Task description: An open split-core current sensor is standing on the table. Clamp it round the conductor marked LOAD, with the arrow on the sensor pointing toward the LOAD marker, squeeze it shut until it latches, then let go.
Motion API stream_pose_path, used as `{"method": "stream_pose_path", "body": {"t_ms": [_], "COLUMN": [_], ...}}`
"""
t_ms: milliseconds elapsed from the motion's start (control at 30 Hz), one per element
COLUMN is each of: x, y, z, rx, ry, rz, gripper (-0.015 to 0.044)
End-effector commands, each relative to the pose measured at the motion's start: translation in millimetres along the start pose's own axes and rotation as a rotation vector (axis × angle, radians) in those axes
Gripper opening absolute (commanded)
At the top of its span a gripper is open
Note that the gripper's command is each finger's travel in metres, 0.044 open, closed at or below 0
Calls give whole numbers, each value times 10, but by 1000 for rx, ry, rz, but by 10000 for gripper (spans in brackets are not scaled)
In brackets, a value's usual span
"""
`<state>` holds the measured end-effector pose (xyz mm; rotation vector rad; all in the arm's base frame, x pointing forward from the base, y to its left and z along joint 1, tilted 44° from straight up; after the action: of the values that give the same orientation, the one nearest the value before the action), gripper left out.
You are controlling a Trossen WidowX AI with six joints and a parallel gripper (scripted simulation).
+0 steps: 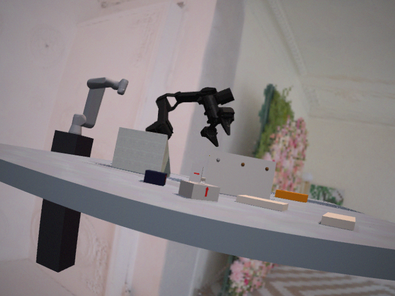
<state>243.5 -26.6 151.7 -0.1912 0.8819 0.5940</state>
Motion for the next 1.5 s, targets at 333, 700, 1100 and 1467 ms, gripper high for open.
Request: {"method": "stream_pose_path", "body": {"t_ms": [333, 700, 1100, 1467], "x": [-388, -388, -162, 506], "y": [315, 315, 123, -257], "z": [-76, -76, -299, -1117], "rx": [233, 233, 304, 496], "ry": [-151, -151, -33, 326], "rz": [433, 433, 448, 467], "gripper": [440, 440, 440, 440]}}
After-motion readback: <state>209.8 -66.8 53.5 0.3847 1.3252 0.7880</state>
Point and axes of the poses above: the point midway between the two fingers, 35 mm back from their tips, its own x axis out along the fingers, its own y axis across the jaws, z = x × y, the point moved 2 cm from there along -x, back along the fingers, and after that the axes turned 7 degrees about -x, right-handed, at the moved point
